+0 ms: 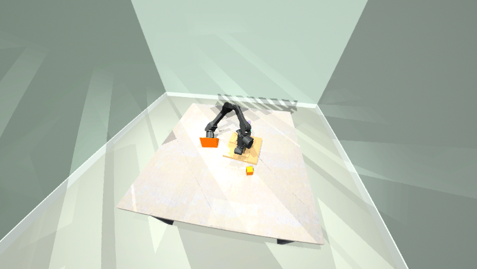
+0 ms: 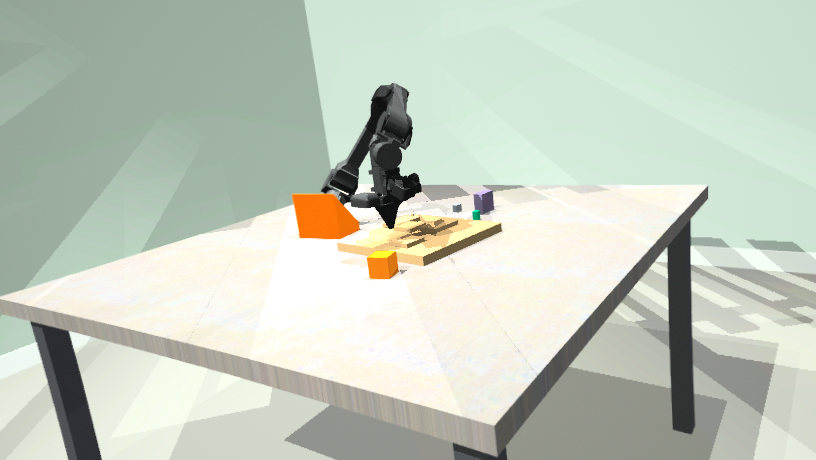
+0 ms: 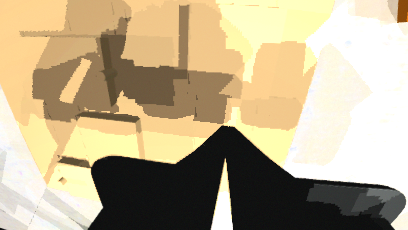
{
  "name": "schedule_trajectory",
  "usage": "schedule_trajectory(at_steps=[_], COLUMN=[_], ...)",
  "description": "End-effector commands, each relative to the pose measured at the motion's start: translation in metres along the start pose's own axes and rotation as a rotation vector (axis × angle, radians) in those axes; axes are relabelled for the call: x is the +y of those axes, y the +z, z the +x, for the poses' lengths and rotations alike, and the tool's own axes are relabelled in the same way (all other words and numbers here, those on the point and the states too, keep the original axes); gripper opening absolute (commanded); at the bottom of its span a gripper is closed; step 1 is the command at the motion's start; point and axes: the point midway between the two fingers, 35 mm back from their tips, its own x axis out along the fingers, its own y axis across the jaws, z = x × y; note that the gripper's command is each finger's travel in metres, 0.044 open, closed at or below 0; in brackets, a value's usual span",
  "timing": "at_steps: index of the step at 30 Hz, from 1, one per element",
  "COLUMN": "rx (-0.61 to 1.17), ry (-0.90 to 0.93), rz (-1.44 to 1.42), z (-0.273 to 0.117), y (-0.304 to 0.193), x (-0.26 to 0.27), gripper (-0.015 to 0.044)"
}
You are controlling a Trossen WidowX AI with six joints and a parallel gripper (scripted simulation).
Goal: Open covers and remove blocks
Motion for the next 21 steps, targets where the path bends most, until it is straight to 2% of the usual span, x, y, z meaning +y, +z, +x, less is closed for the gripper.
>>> schedule_trajectory(at_steps=[1, 21], rx=[-0.002, -0.002], ry=[0.004, 0.006], rz=[0.004, 0.004], z=[0.004, 0.023], y=[0.000, -0.001], x=[0.000, 0.001], gripper=[0.0000, 0.0000])
